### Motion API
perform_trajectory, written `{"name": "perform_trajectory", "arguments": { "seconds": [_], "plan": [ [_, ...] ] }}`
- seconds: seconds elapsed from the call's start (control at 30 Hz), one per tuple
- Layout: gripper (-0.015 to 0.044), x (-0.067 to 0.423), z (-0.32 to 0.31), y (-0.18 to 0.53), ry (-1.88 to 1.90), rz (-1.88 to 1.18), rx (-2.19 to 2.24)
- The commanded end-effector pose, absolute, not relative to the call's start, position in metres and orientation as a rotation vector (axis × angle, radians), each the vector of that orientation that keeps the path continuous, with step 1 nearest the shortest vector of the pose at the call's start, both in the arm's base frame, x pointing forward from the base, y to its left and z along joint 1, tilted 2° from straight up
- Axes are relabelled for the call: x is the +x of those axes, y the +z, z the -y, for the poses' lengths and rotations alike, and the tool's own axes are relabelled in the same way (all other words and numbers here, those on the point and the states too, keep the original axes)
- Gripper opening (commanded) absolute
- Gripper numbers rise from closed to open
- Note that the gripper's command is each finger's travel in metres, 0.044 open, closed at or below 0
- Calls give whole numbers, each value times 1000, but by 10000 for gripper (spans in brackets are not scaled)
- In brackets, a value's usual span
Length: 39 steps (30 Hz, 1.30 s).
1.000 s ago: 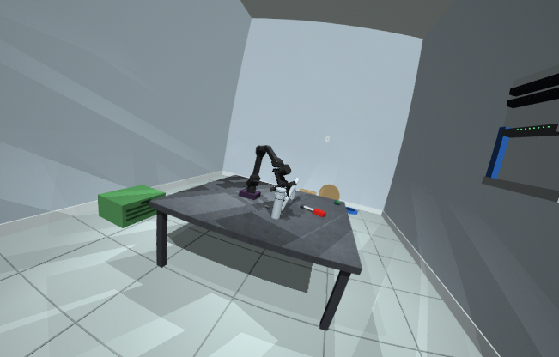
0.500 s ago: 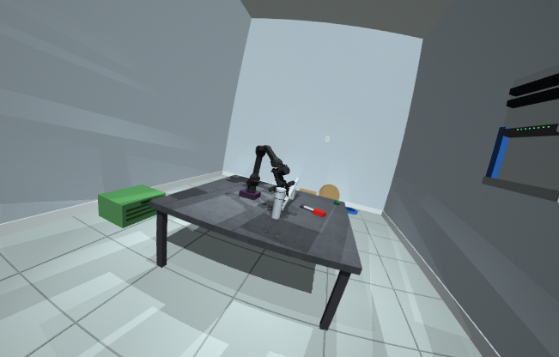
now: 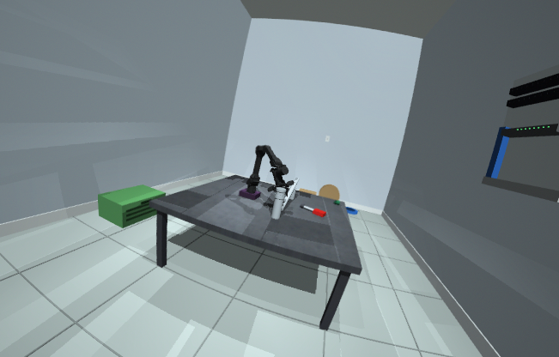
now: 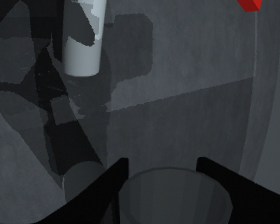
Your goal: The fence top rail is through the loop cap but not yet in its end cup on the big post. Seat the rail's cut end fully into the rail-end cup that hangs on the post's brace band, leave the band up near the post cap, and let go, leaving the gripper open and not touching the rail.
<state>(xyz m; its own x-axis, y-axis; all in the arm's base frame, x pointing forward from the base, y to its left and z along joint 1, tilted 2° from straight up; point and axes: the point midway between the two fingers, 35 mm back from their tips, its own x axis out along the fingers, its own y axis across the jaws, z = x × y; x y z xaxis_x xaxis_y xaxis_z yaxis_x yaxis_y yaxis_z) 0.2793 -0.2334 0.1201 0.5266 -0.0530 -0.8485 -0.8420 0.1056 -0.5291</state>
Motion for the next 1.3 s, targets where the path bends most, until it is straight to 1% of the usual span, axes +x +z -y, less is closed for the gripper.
{"name": "perform_trajectory", "arguments": {
  "seconds": [0.0, 0.77, 1.1, 1.27],
  "plan": [
    [0, 276, 233, 120, 717, -853, -1360],
    [0, 281, 234, 120, 690, -873, -1344],
    [262, 281, 233, 121, 690, -873, -1344],
    [394, 283, 220, 134, 691, -873, -1342]
  ]
}}
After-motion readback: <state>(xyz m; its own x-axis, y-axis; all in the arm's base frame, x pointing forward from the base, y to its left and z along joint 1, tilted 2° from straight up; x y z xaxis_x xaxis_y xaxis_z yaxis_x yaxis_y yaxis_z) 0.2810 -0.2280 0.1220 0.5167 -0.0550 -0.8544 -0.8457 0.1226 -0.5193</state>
